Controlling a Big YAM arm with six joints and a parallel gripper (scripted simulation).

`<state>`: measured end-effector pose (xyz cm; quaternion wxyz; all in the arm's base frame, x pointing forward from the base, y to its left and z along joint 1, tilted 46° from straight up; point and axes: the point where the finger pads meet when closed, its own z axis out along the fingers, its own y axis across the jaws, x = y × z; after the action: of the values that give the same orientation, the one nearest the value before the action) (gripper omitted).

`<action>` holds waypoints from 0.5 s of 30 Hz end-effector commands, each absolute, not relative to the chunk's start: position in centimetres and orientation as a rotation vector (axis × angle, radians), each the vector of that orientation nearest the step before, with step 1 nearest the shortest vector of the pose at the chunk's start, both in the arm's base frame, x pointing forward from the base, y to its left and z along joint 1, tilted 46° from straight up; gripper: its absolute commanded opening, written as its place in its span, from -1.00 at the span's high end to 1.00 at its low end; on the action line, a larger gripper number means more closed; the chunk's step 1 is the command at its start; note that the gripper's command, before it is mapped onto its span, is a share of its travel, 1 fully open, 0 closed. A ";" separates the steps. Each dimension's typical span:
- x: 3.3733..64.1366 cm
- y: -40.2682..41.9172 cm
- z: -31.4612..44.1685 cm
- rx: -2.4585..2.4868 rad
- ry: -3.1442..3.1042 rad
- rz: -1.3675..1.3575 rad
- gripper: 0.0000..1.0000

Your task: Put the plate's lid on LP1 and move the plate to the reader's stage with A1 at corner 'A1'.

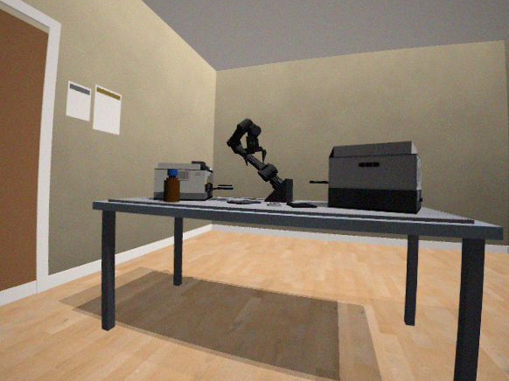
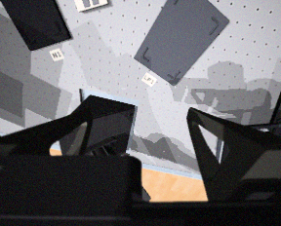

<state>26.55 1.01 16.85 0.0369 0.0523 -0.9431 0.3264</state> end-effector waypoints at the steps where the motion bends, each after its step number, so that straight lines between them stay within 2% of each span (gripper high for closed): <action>1: 27.3 0.7 17.3 0.243 -2.881 0.965 -1.00; 15: 26.0 -4.3 20.2 0.322 -2.853 0.971 -1.00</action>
<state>25.82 -3.66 19.73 0.0437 0.0782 -0.9421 0.3232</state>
